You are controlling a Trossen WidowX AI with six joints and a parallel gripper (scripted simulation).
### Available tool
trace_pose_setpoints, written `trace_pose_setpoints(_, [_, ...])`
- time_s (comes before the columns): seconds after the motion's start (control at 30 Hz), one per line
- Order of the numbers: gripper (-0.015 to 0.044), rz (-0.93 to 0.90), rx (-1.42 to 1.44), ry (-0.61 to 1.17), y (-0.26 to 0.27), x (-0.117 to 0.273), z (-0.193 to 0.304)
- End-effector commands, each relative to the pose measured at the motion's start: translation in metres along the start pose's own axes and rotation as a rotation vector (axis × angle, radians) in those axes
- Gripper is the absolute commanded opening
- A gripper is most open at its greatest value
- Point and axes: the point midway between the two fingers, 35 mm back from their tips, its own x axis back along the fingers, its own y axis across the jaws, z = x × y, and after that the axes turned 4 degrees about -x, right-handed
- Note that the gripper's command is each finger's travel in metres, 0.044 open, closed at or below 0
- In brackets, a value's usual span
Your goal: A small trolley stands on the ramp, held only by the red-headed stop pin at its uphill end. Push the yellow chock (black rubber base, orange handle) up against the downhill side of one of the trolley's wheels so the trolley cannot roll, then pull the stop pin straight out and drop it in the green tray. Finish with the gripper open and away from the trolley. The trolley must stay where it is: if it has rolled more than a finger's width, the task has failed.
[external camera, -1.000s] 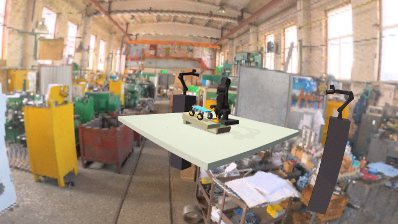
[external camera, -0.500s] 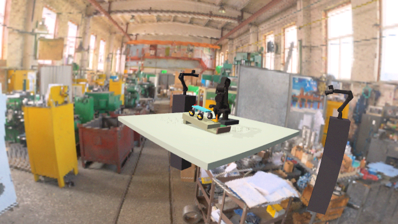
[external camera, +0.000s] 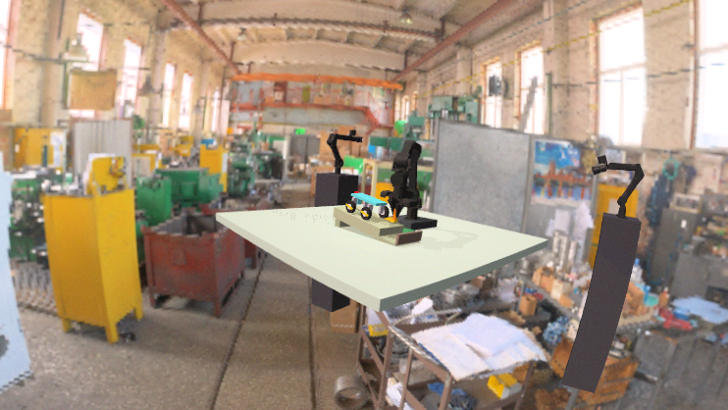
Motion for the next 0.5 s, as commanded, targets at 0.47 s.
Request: trace_pose_setpoints(0.47, [0.0000,0.002,0.000,0.000,0.0053,0.0001,0.0002])
